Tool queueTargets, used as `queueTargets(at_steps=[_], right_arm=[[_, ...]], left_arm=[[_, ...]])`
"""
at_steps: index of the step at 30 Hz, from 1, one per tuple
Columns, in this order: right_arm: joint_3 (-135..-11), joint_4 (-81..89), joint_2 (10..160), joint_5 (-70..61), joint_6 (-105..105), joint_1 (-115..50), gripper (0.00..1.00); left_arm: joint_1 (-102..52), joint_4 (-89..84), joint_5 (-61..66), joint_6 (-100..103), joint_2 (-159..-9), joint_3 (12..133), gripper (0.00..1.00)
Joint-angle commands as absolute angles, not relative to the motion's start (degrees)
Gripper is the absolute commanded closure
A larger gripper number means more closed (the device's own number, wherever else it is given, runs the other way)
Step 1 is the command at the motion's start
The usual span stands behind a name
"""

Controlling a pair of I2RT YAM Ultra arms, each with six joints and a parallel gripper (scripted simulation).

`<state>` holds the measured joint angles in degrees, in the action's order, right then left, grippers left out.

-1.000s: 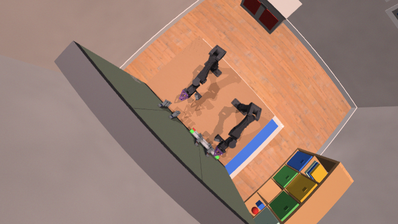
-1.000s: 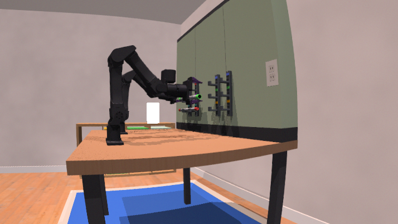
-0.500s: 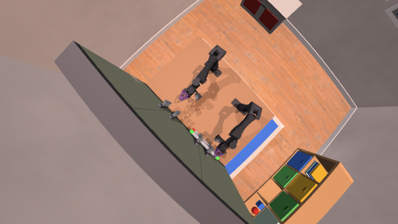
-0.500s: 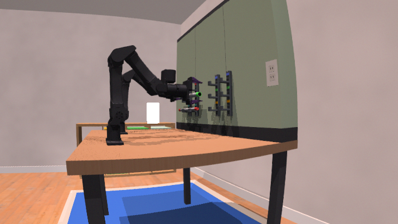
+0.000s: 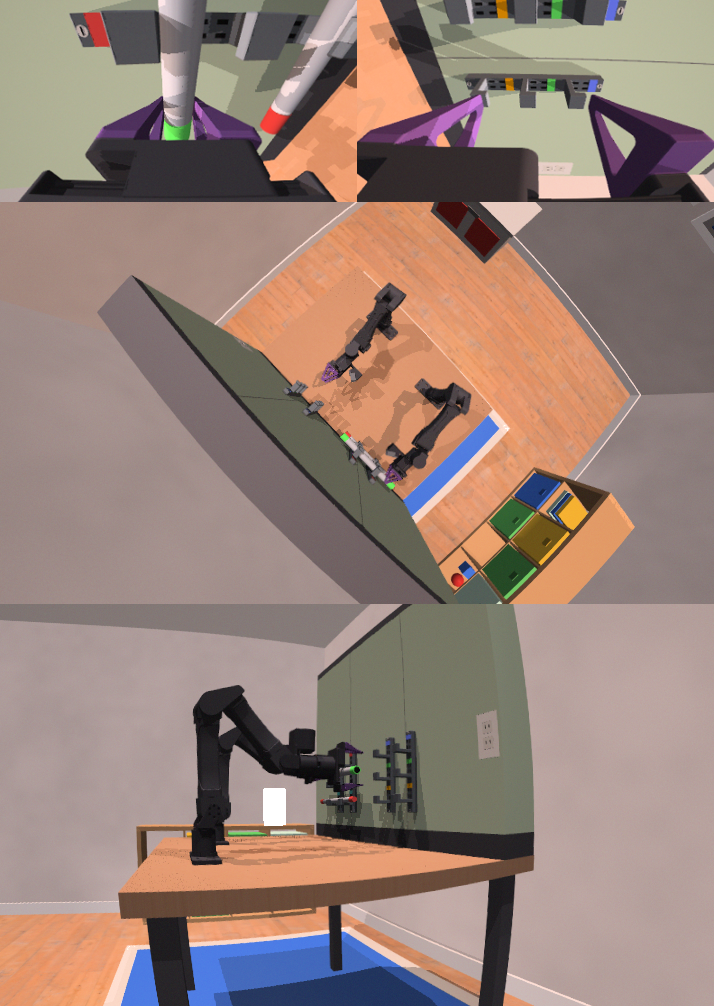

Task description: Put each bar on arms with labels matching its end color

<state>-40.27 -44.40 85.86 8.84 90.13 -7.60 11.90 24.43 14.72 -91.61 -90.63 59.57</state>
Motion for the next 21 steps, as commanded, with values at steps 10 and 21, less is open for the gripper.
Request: queueTargets(at_steps=[10, 21], right_arm=[[-40.3, -45.8, 86.1, 9.2, 90.0, -8.0, 0.0], [-40.3, -45.8, 86.1, 9.2, 90.0, -8.0, 0.0]], left_arm=[[12.7, 27.9, 15.9, -90.1, -85.9, 58.2, 1.0], [13.1, 29.1, 16.4, -90.2, -84.4, 55.3, 1.0]])
